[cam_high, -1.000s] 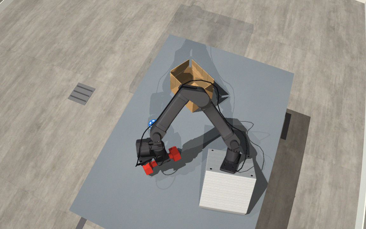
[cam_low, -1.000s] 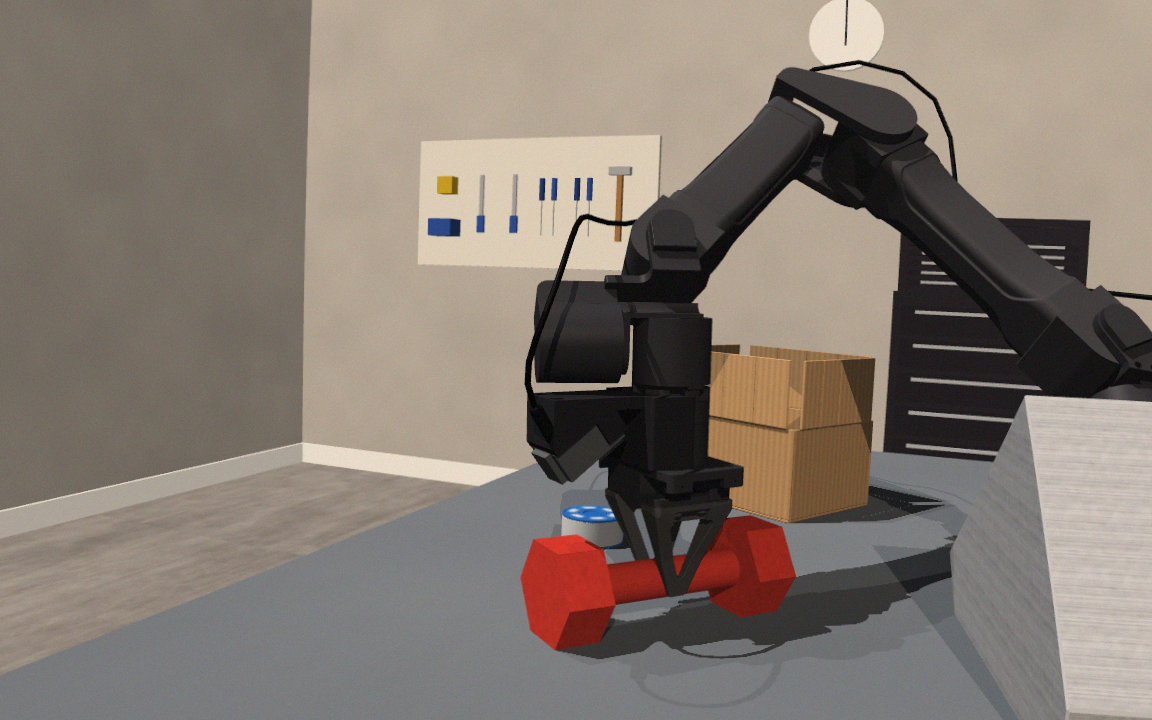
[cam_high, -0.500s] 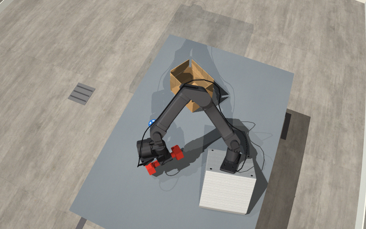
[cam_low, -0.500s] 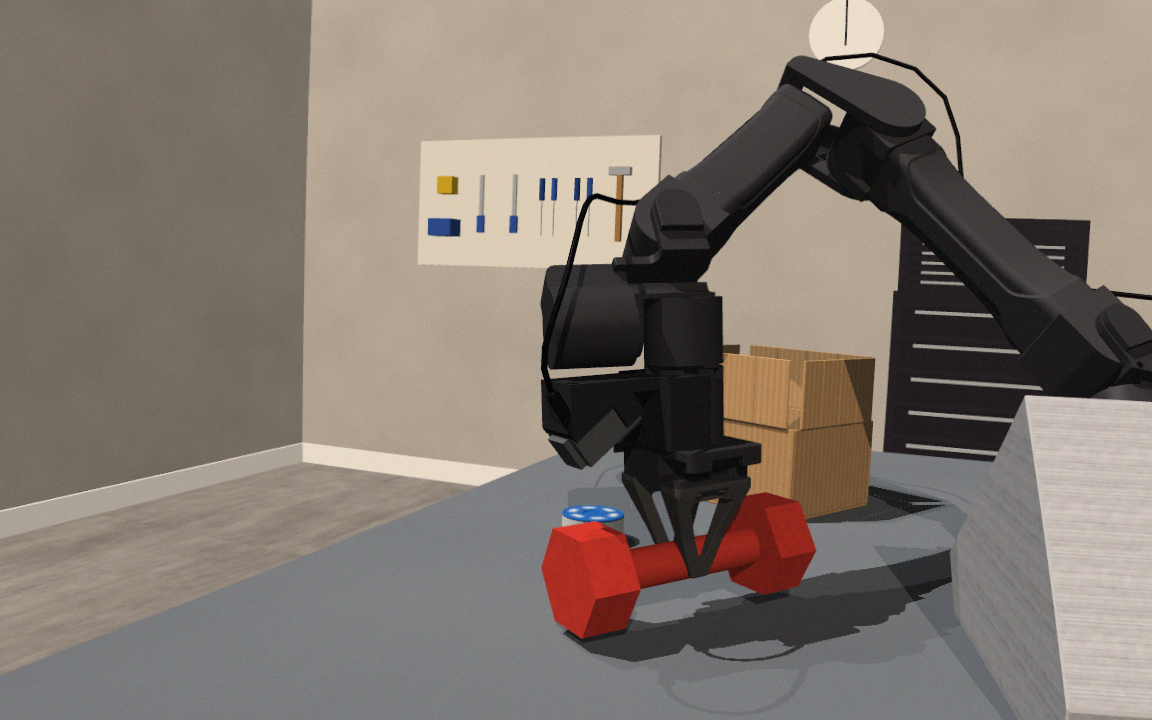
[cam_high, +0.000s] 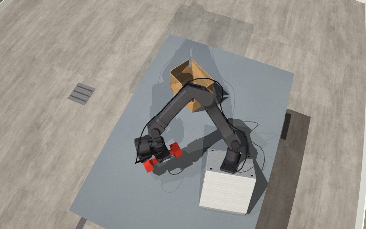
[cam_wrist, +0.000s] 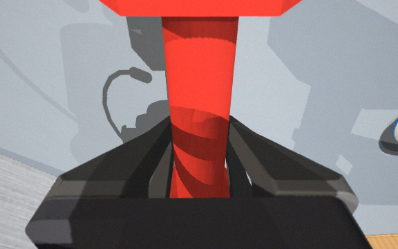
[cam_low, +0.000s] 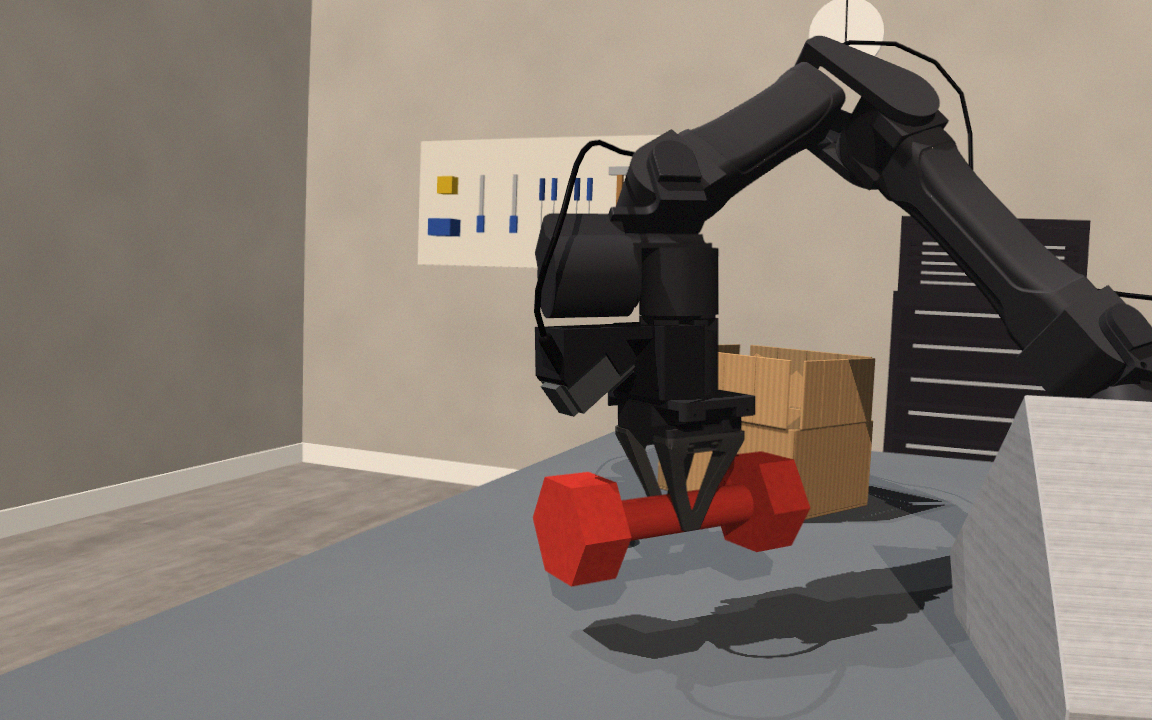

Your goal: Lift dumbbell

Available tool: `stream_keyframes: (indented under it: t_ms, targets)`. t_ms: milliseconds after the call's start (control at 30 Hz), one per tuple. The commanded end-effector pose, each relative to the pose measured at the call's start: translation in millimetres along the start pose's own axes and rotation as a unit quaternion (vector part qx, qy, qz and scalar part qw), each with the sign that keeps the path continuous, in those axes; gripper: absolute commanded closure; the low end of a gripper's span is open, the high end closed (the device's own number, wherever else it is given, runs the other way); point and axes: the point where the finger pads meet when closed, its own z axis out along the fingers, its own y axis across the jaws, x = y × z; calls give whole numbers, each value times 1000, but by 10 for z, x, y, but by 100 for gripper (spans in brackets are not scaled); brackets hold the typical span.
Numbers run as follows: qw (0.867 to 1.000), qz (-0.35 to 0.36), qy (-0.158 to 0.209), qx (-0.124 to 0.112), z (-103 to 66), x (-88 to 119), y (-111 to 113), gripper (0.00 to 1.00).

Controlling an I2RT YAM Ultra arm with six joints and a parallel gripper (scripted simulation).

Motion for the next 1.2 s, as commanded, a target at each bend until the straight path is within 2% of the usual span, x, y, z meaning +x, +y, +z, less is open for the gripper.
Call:
stream_keyframes:
  t_ms: [0,300,600,1167]
  targets:
    - [999,14,-43,10,-485,-145,-102,100]
    - [999,13,-43,10,-662,-130,-94,100]
    - [999,13,-43,10,-744,-122,-90,100]
    - [999,13,-43,10,-783,-118,-92,100]
